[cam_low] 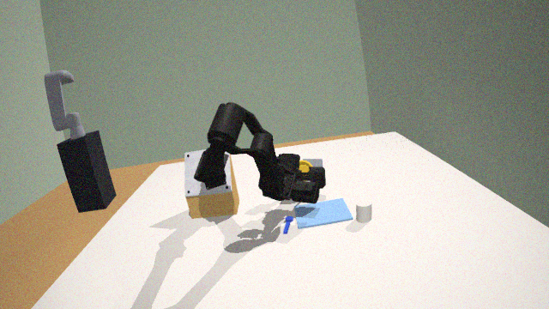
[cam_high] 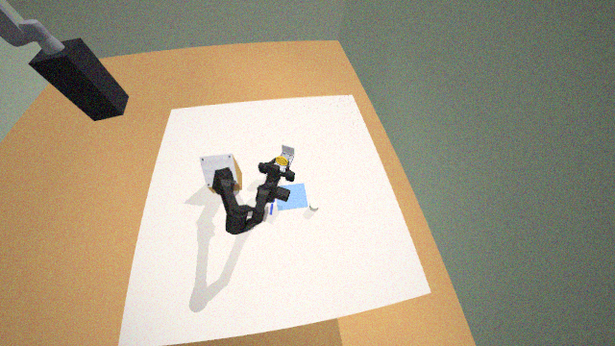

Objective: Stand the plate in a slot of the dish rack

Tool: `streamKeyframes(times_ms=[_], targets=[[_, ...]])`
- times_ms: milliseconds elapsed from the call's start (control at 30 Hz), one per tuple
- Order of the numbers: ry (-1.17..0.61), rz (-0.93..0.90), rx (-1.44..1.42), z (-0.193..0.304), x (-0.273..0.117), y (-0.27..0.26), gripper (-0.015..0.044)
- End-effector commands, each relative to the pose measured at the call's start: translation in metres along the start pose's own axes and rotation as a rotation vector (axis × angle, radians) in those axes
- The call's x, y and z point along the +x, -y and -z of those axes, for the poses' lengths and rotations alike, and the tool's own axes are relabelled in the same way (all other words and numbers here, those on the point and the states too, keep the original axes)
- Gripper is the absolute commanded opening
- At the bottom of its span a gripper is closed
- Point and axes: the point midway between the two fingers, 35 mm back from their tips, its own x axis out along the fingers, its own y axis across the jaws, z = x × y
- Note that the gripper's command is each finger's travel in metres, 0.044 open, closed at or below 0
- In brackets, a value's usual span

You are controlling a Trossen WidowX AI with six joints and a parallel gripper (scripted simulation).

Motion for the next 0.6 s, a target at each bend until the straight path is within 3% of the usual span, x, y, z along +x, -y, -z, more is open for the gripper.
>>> streamKeyframes(times_ms=[0, 533, 567], targets=[[-0.002, 0.001, 0.000, 0.0151, 0.0033, -0.0012, 0.0000], [-0.013, -0.005, 0.009, 0.0174, 0.0026, -0.0037, 0.0000], [-0.012, -0.004, 0.007, 0.0175, 0.0026, -0.0035, 0.0026]])
